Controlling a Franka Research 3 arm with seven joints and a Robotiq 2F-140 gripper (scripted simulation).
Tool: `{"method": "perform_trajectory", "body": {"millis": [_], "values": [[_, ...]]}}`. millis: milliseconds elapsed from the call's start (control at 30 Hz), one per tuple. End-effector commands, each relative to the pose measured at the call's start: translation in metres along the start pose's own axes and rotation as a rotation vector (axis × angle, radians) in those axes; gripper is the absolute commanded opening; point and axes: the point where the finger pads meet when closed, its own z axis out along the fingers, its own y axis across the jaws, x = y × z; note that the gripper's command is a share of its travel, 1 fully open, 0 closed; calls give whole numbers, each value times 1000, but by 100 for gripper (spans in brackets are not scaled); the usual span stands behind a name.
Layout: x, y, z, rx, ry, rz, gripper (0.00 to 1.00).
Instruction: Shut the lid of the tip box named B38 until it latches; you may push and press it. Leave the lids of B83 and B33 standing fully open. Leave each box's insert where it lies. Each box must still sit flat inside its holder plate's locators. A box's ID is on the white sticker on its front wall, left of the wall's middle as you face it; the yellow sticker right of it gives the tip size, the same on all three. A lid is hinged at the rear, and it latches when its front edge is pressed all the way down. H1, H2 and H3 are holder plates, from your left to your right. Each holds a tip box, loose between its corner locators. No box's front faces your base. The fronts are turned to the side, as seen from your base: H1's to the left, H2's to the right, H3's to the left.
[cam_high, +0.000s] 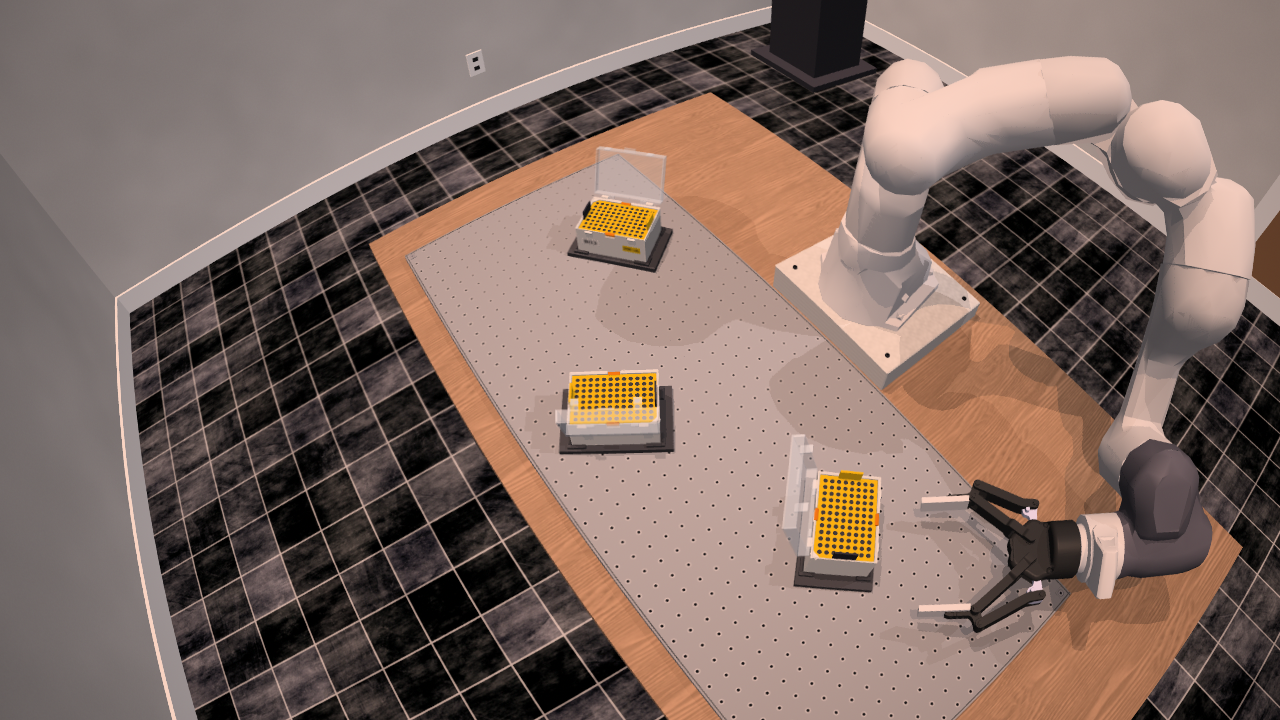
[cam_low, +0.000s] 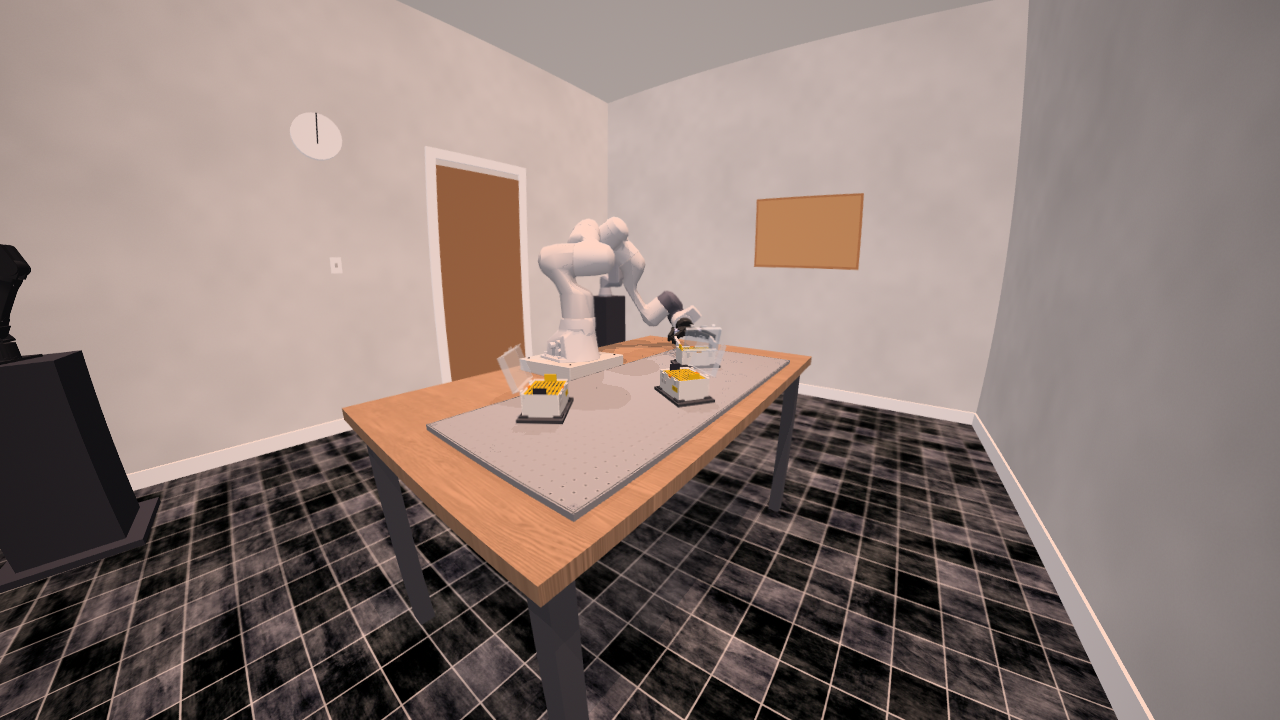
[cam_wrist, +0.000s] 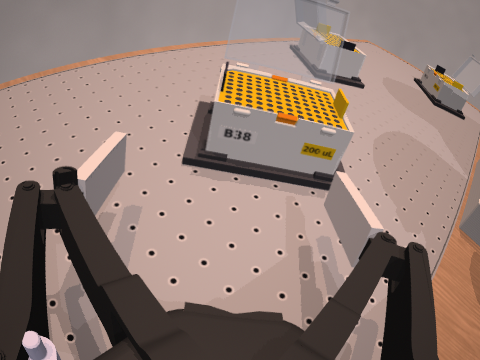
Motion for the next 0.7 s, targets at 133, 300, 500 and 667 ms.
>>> {"method": "perform_trajectory", "body": {"millis": [133,300,500,667], "values": [[-1,-1,0,1,-4,6,100],[23,-1,-7,1,-4,6,100],[42,-1,-12,1,-4,6,100],[67,0,-18,1,-4,6,100]]}}
